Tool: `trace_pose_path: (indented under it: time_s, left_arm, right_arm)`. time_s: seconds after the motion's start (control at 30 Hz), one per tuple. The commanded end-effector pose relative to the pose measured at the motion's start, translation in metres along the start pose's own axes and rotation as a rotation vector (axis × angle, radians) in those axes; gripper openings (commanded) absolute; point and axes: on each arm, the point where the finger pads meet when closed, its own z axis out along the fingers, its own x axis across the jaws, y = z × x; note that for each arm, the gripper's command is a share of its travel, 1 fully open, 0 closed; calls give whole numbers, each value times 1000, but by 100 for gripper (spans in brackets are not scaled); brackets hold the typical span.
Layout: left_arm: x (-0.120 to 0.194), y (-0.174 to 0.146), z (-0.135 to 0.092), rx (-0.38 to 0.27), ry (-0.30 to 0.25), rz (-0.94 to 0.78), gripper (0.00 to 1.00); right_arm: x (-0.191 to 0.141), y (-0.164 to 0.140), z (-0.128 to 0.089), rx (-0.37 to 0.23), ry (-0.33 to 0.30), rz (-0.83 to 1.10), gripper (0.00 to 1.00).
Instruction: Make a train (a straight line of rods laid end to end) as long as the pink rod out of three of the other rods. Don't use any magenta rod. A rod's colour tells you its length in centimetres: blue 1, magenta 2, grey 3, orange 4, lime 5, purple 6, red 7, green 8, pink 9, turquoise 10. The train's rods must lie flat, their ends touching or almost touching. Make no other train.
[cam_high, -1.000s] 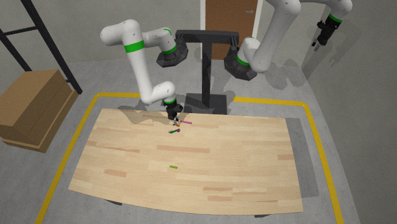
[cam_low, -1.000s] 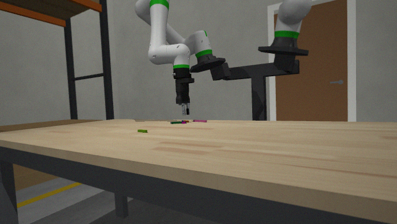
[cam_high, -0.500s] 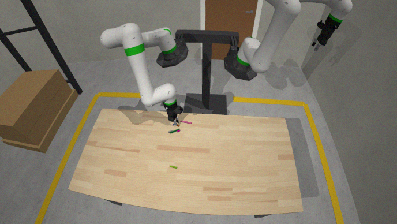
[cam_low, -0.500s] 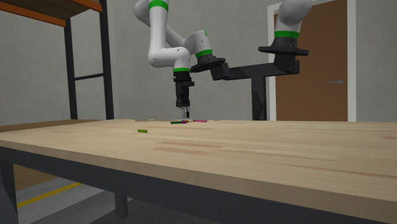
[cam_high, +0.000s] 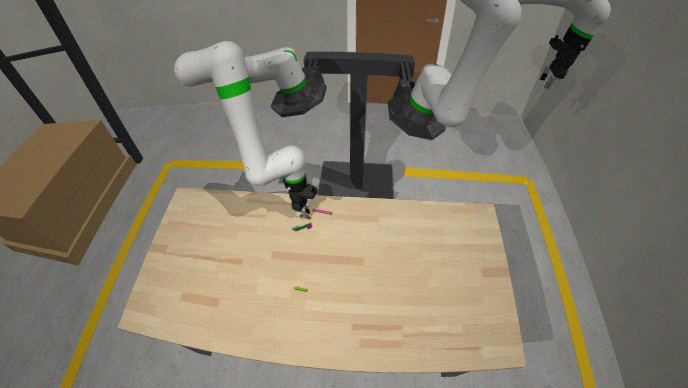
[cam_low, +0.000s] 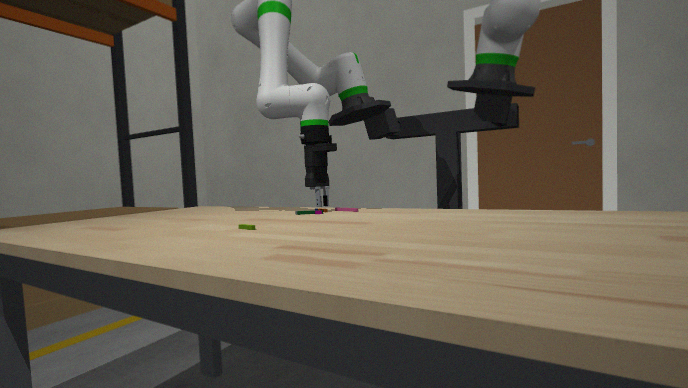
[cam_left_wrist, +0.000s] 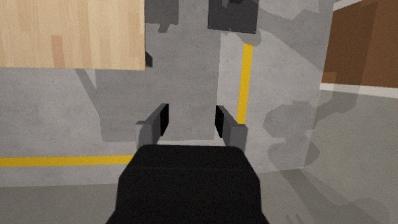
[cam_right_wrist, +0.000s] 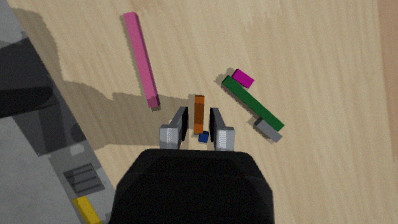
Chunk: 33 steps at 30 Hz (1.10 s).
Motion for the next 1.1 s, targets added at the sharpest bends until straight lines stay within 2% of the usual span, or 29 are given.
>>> trace_pose_path:
  time_s: [0.0,0.57,1.07]
  left_arm:
    - [0,0,-1,-2,0,0,100]
    - [0,0,-1,-2,0,0,100]
    - [0,0,-1,-2,0,0,100]
  right_arm:
    - [1,0,0,0,1,0,54]
    - [1,0,1,0,1,0,54]
    - [1,0,11,0,1,0,54]
